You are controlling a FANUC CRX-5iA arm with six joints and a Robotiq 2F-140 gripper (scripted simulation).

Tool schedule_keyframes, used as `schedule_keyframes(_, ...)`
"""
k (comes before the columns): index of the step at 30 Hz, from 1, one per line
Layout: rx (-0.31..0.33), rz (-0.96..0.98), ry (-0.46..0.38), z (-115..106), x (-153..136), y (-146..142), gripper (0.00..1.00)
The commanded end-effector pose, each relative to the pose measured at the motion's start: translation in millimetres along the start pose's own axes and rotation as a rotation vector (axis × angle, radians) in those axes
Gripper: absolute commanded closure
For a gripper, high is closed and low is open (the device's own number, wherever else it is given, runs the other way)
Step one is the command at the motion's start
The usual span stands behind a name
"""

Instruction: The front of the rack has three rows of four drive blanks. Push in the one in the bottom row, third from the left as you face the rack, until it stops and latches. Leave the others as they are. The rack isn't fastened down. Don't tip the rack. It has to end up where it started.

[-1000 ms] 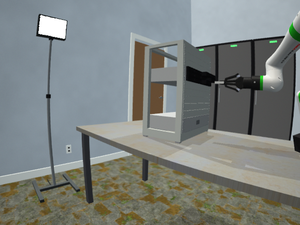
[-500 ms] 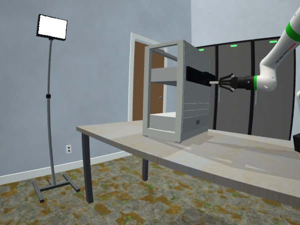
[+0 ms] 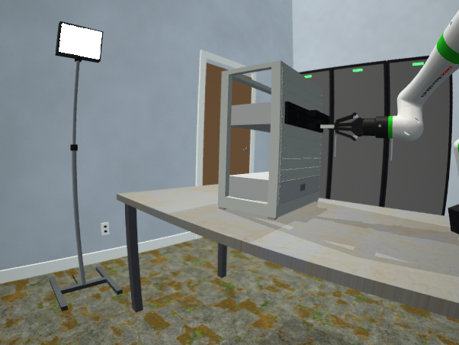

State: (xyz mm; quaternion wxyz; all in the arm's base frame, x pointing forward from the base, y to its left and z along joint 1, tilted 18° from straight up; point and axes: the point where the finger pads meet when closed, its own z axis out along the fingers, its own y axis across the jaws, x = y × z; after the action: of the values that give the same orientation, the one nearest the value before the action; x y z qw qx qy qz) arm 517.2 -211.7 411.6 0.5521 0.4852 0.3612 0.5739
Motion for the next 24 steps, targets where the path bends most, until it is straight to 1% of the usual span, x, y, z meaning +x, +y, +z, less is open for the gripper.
schedule_keyframes(1,-0.001,-0.001,0.000,0.2,-0.1,0.8,0.90)
schedule_keyframes(18,-0.001,-0.001,0.000,0.6,-0.1,0.8,0.90)
schedule_keyframes(24,-0.001,-0.001,0.000,8.9,-0.1,0.8,0.90)
